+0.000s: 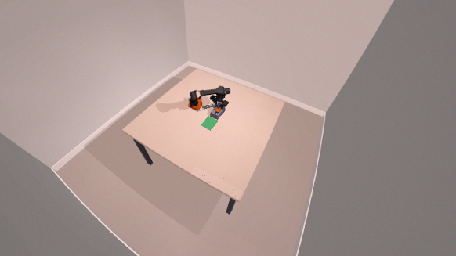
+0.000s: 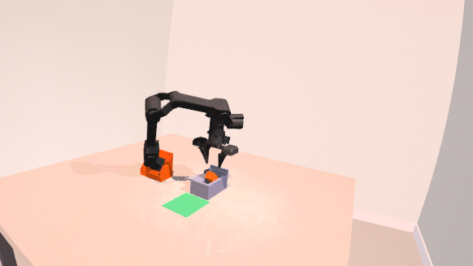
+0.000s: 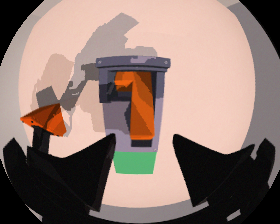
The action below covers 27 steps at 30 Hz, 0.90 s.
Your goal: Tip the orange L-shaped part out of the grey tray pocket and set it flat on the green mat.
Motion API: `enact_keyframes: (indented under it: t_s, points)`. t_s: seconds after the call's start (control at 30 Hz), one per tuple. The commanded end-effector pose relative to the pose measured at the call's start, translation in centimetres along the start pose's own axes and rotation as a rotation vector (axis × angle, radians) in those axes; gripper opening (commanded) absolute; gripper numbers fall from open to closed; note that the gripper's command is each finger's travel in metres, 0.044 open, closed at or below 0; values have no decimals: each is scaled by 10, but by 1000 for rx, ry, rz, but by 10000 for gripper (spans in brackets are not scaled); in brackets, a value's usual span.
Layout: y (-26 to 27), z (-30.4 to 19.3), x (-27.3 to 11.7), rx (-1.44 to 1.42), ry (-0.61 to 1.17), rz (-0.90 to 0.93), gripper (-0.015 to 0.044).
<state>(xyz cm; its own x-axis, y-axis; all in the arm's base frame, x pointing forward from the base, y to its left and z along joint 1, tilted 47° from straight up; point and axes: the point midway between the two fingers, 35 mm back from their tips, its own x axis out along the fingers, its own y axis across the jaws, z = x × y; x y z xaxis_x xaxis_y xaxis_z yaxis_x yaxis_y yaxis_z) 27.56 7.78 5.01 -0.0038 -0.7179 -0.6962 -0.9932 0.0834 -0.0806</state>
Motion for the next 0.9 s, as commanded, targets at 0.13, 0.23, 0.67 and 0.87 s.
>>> enact_keyframes:
  t_s: [0.13, 0.23, 0.67, 0.87]
  points:
    - [0, -1, 12, -4, 3, 0, 280]
    - [0, -1, 17, -4, 3, 0, 280]
    - [-1, -1, 38, -3, 3, 0, 280]
    - [0, -1, 47, -3, 4, -1, 280]
